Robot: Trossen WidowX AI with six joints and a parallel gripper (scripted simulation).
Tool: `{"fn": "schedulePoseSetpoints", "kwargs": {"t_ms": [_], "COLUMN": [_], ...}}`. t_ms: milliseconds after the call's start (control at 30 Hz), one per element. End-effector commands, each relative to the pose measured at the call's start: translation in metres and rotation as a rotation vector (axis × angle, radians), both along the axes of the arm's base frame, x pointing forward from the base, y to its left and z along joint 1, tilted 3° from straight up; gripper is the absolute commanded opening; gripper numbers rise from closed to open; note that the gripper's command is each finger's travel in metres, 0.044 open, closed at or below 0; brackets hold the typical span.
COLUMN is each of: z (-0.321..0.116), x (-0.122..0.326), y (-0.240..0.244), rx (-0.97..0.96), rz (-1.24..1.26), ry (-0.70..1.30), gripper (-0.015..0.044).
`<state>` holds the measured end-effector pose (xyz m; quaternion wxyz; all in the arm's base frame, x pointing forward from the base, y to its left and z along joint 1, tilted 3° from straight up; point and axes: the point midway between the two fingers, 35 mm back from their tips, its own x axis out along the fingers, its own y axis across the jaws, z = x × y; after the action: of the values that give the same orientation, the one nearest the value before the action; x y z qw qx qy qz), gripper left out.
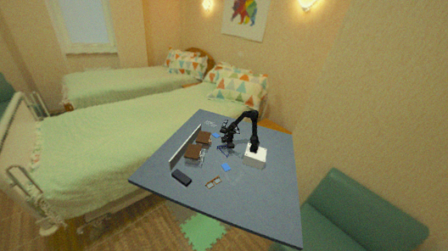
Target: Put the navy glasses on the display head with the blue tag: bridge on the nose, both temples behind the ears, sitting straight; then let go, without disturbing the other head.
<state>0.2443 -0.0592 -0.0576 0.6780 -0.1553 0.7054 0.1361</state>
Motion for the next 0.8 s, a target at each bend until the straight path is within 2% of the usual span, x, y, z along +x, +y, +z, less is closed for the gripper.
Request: {"fn": "schedulePoseSetpoints", "kwargs": {"t_ms": [0, 167, 367, 767], "z": [0.0, 0.0, 0.006, 0.079], "x": [0.0, 0.0, 0.002, 0.009], "y": [0.0, 0.0, 0.0, 0.003], "rx": [0.0, 0.0, 0.0, 0.002], "rz": [0.0, 0.0, 0.0, -0.001], "ry": [0.0, 0.0, 0.0, -0.003], "gripper": [0.0033, 0.0, 0.0, 0.0]}}
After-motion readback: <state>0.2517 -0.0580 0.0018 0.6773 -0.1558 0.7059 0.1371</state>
